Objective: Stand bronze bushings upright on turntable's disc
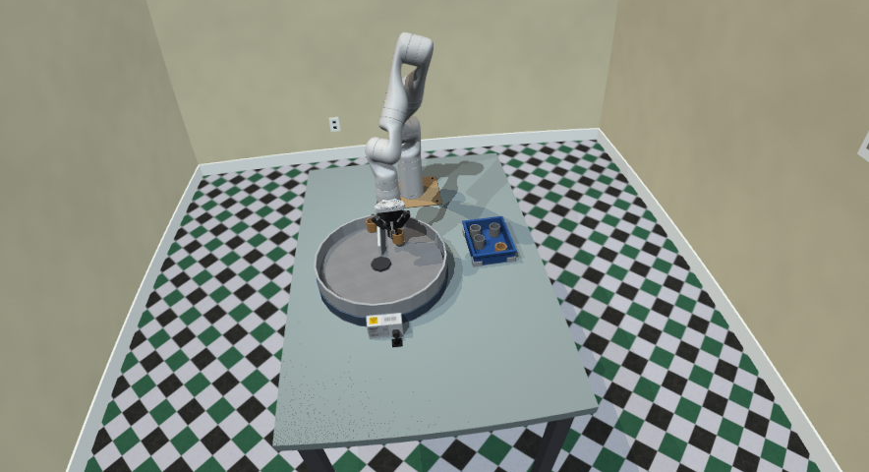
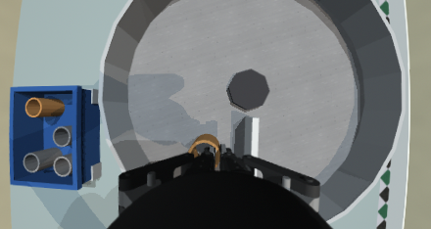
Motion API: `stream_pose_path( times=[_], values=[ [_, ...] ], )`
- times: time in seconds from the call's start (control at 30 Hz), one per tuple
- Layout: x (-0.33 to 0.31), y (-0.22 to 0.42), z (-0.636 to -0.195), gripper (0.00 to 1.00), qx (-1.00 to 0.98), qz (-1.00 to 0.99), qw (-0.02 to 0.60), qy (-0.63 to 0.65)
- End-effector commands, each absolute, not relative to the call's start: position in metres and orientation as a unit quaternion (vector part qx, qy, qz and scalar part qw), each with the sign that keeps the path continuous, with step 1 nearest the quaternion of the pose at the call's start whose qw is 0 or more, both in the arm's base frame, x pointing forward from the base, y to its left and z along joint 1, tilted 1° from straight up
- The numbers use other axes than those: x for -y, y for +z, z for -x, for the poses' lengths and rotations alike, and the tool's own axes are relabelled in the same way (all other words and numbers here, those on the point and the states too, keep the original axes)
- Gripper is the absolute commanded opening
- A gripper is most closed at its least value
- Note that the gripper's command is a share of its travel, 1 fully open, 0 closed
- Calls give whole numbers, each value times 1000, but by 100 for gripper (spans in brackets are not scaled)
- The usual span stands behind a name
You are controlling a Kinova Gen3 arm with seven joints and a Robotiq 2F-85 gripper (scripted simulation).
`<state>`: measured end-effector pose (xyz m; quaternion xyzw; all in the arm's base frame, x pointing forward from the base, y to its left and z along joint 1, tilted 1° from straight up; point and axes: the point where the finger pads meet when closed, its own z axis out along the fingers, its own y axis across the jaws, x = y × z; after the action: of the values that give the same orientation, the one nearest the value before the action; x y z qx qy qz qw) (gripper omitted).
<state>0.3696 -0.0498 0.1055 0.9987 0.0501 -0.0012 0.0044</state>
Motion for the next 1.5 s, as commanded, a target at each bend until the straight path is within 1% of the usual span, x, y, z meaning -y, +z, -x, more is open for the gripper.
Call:
stream_pose_path(
  times=[0.0, 1.47],
  values=[
    [51, 99, -369, 0, -50, -999, 3, -1],
    [51, 94, -369, 0, -50, -999, 3, -1]
  ],
)
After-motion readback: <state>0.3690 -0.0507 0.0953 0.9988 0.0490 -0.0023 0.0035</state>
